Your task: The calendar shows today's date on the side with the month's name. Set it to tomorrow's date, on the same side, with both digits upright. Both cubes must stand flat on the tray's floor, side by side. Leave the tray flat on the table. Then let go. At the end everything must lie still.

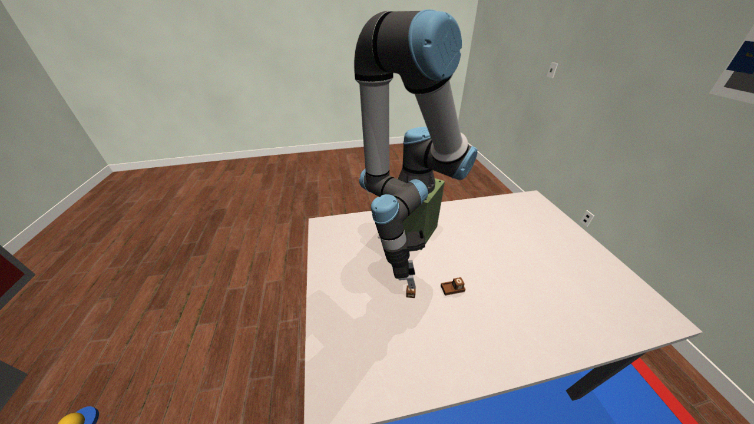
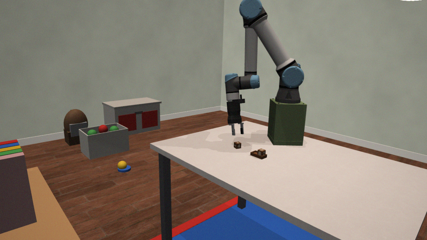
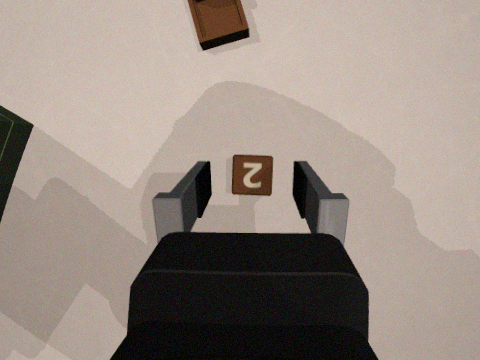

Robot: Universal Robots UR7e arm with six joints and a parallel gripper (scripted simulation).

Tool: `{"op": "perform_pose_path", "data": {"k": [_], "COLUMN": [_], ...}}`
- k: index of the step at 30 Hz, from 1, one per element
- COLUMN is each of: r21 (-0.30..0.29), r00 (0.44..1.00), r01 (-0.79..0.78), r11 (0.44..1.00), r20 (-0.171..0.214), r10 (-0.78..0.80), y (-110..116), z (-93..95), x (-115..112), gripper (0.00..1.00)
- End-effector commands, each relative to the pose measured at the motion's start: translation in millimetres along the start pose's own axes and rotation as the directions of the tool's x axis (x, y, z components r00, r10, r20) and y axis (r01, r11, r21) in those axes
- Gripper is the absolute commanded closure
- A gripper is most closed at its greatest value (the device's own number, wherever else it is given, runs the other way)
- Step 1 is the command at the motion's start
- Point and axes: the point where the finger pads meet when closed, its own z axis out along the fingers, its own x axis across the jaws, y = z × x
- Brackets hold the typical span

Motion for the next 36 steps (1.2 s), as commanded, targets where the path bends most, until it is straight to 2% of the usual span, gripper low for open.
{"op": "perform_pose_path", "data": {"k": [1,2,4,8,12,36], "r21": [-0.095,-0.116,-0.116,-0.186,-0.220,-0.225], "r00": [1.000,1.000,1.000,1.000,1.000,1.000], "r01": [0.001,0.001,0.001,0.000,-0.002,-0.003], "r11": [0.995,0.993,0.993,0.983,0.975,0.974], "r20": [0.012,0.012,0.012,0.005,-0.001,-0.004], "r10": [0.000,0.000,0.000,0.001,0.002,0.003], "y": [-3.0,-3.2,-3.2,-3.8,-4.2,-5.2], "z": [2.8,2.7,2.7,1.6,0.5,-5.0], "x": [-3.2,-3.2,-3.2,-2.6,-1.9,-1.6], "gripper": [0.00,0.00,0.00,0.00,0.00,0.00]}}
